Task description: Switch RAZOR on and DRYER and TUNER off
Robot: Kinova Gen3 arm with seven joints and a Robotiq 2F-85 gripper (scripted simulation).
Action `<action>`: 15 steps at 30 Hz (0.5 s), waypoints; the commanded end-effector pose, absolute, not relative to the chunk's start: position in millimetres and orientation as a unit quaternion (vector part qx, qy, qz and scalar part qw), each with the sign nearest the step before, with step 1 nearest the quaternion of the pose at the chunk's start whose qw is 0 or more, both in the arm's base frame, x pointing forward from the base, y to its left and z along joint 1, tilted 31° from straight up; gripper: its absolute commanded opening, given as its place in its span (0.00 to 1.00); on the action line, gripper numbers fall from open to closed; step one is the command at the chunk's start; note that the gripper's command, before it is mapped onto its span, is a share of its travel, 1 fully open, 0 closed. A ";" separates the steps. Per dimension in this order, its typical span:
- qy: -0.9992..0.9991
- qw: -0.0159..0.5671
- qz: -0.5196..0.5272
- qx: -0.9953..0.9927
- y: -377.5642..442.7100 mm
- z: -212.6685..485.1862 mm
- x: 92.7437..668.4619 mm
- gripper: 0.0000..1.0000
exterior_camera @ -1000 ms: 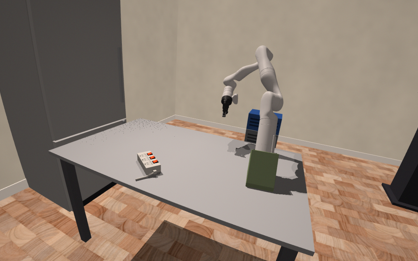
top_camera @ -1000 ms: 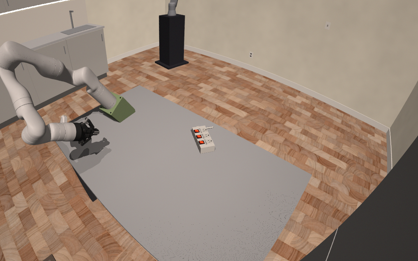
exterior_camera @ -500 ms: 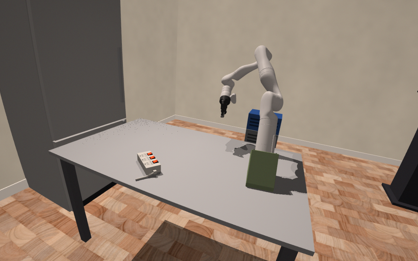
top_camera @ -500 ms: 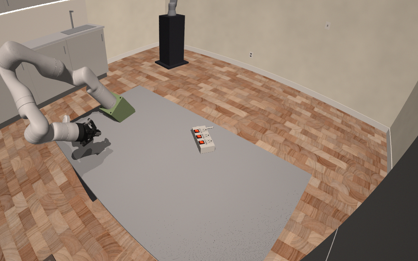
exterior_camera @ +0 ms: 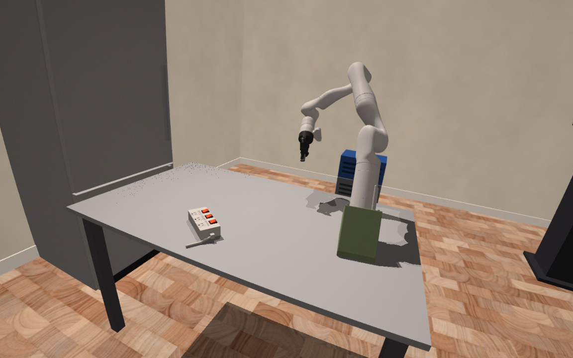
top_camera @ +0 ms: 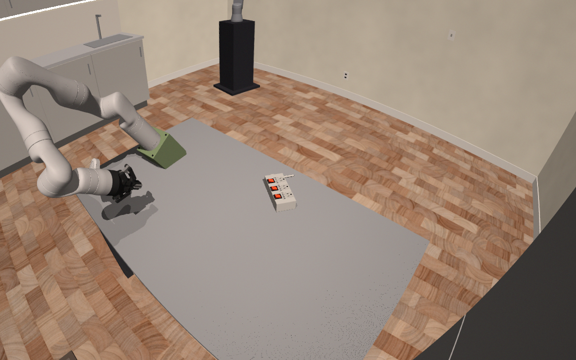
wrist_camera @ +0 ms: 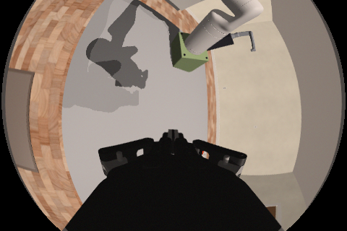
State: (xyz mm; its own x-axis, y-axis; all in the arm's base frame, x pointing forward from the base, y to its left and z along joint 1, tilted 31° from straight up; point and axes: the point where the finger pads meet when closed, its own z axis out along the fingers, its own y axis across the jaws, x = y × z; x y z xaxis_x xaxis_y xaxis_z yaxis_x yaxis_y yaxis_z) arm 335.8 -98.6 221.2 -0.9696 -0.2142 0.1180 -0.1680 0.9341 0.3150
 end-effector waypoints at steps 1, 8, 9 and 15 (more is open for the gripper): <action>-0.980 0.075 -0.153 0.101 -96.5 221.5 336.6 0.00; -0.982 0.076 -0.143 0.095 -93.9 219.6 341.9 0.00; -0.982 0.076 -0.143 0.095 -93.9 219.6 341.9 0.00; -0.984 0.076 -0.133 0.090 -91.0 217.8 347.2 0.00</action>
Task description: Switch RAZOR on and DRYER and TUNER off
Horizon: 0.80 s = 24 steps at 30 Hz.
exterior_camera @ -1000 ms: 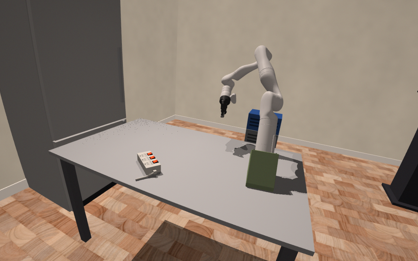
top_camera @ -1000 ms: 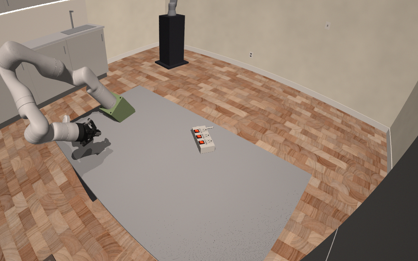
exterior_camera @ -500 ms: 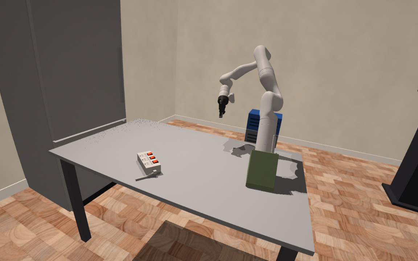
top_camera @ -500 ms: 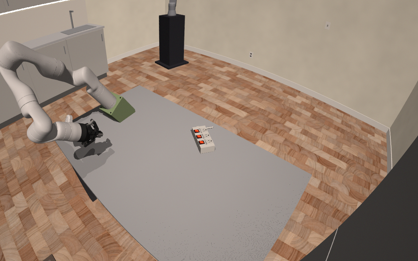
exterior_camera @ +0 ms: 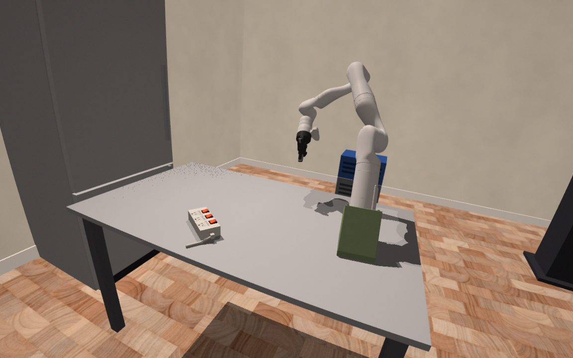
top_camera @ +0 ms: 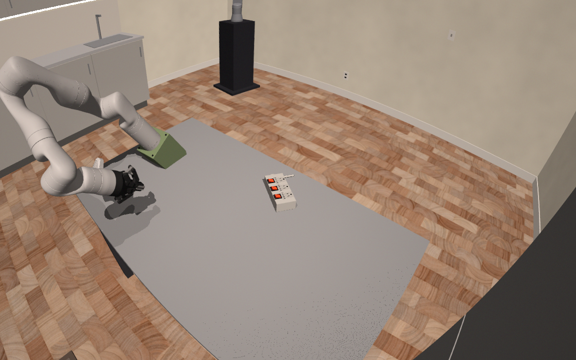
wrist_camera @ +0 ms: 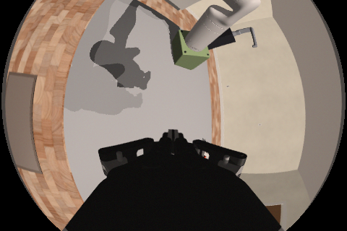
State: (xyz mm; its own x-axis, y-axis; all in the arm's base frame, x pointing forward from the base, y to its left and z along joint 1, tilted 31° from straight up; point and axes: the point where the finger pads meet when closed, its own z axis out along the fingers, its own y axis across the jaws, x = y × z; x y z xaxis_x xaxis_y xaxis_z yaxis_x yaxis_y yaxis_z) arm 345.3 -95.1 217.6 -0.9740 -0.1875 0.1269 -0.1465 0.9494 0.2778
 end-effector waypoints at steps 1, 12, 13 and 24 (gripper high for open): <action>-0.984 0.076 -0.133 0.090 -91.0 217.8 347.2 0.00; -0.986 0.076 -0.124 0.085 -88.0 216.1 352.7 0.00; -0.986 0.076 -0.124 0.085 -88.0 216.1 352.7 0.00; -0.987 0.075 -0.114 0.079 -84.8 214.4 358.2 0.00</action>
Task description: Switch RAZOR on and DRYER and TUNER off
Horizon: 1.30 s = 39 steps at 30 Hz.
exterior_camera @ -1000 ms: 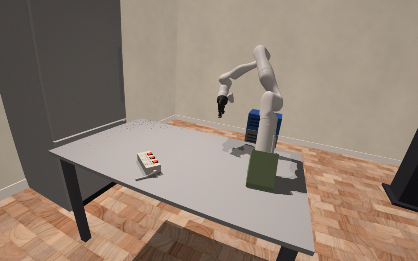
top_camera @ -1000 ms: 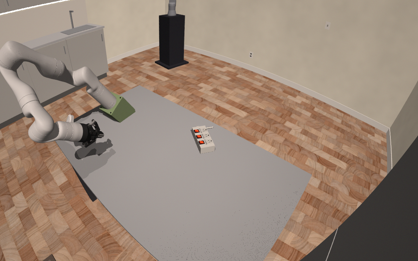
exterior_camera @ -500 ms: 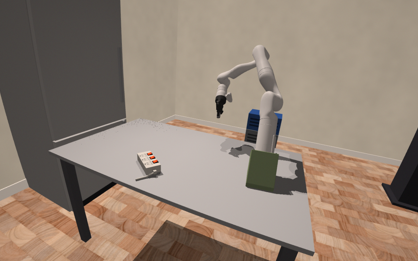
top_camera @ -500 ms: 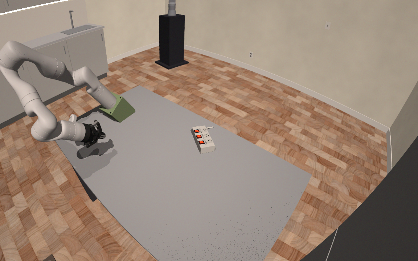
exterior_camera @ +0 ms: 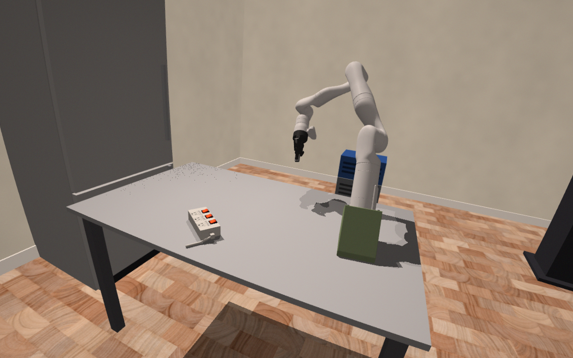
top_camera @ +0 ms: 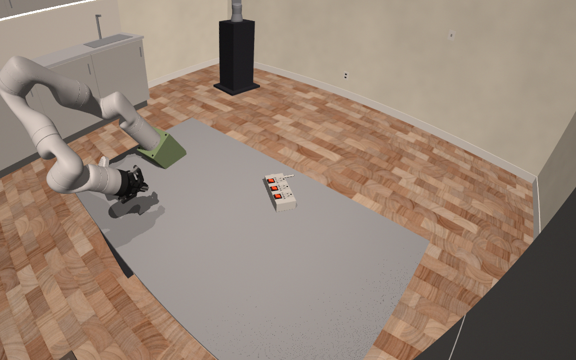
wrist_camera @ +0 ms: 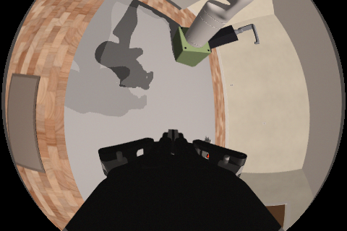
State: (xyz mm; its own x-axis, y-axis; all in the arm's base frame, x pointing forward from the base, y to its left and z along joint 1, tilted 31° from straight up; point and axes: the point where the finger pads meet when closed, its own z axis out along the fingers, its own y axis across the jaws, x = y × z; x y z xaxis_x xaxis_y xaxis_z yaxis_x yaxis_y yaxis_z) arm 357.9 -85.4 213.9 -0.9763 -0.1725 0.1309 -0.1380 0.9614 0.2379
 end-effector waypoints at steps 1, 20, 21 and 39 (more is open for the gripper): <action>-0.989 0.074 -0.105 0.074 -81.3 212.9 363.8 0.00; -0.992 0.069 -0.087 0.064 -73.8 210.0 375.2 0.00; -0.992 0.069 -0.087 0.064 -73.8 210.0 375.2 0.00; -0.994 0.063 -0.070 0.053 -65.3 207.5 386.8 0.00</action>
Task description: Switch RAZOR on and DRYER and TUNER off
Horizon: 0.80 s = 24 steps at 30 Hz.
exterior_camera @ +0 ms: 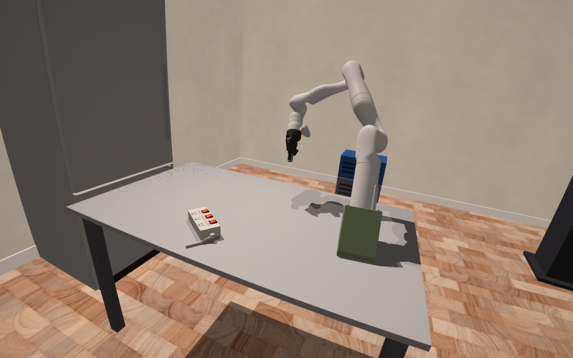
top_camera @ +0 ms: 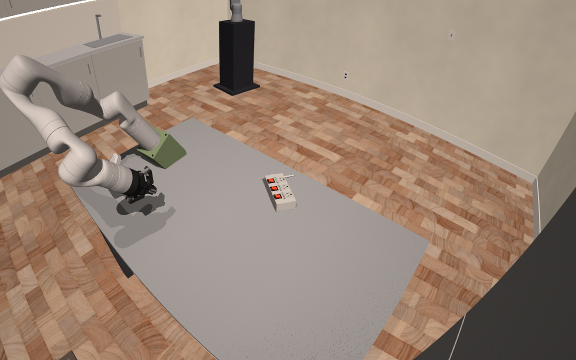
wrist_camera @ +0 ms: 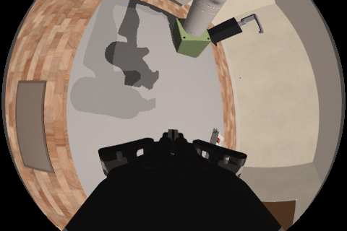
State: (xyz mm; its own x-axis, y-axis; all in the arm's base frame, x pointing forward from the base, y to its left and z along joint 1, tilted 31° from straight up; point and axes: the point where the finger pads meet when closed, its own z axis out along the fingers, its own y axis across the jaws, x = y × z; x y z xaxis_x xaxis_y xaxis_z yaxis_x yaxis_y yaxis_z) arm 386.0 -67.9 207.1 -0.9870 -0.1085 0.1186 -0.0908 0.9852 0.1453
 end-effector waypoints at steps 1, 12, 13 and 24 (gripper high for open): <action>-0.994 0.063 -0.070 0.053 -65.3 207.5 386.8 0.00; -0.995 0.059 -0.061 0.048 -60.7 206.3 392.6 0.00; -0.996 0.055 -0.054 0.043 -55.8 205.3 398.5 0.00; -0.997 0.050 -0.046 0.038 -50.7 204.3 404.3 0.00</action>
